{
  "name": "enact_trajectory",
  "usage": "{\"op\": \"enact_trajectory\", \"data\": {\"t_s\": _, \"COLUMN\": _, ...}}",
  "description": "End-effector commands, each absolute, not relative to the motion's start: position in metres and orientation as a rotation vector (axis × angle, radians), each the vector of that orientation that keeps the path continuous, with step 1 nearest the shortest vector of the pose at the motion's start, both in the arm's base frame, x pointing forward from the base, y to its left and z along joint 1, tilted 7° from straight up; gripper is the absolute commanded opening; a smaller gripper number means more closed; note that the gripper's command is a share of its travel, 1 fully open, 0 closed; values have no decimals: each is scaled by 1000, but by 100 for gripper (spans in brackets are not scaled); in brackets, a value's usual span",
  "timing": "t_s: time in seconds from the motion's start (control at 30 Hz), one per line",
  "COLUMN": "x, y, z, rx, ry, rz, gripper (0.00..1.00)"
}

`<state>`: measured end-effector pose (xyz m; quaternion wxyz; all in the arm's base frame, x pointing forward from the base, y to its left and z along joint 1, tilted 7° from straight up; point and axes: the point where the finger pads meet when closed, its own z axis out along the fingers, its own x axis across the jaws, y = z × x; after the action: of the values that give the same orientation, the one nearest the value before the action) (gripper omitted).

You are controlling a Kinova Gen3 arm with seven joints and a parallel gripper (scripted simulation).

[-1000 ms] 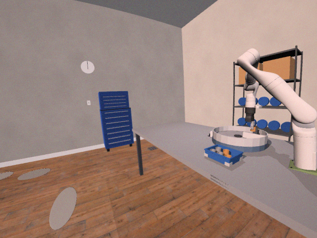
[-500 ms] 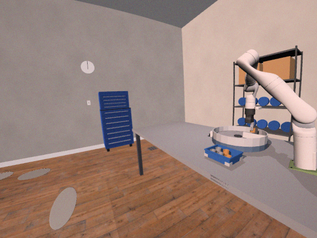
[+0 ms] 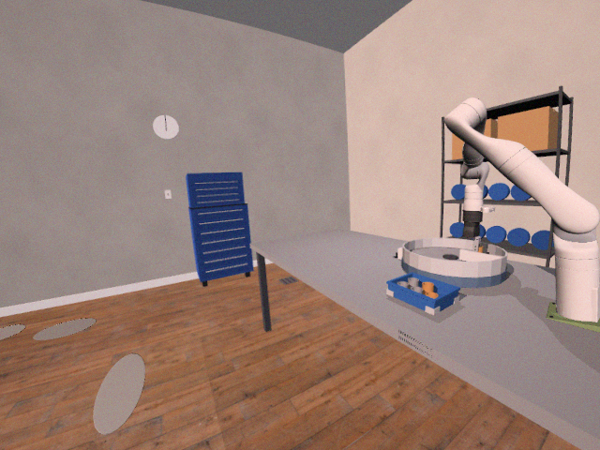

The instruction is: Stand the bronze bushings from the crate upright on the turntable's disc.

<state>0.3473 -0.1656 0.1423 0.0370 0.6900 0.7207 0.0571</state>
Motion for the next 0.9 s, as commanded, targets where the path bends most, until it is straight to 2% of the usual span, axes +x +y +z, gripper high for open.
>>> {"op": "enact_trajectory", "data": {"t_s": 0.0, "x": 347, "y": -168, "z": 135, "rx": 2121, "ry": 2210, "rz": 169, "gripper": 0}}
{"op": "enact_trajectory", "data": {"t_s": 0.87, "x": 349, "y": -168, "z": 127, "rx": 2118, "ry": 2210, "rz": 169, "gripper": 0}}
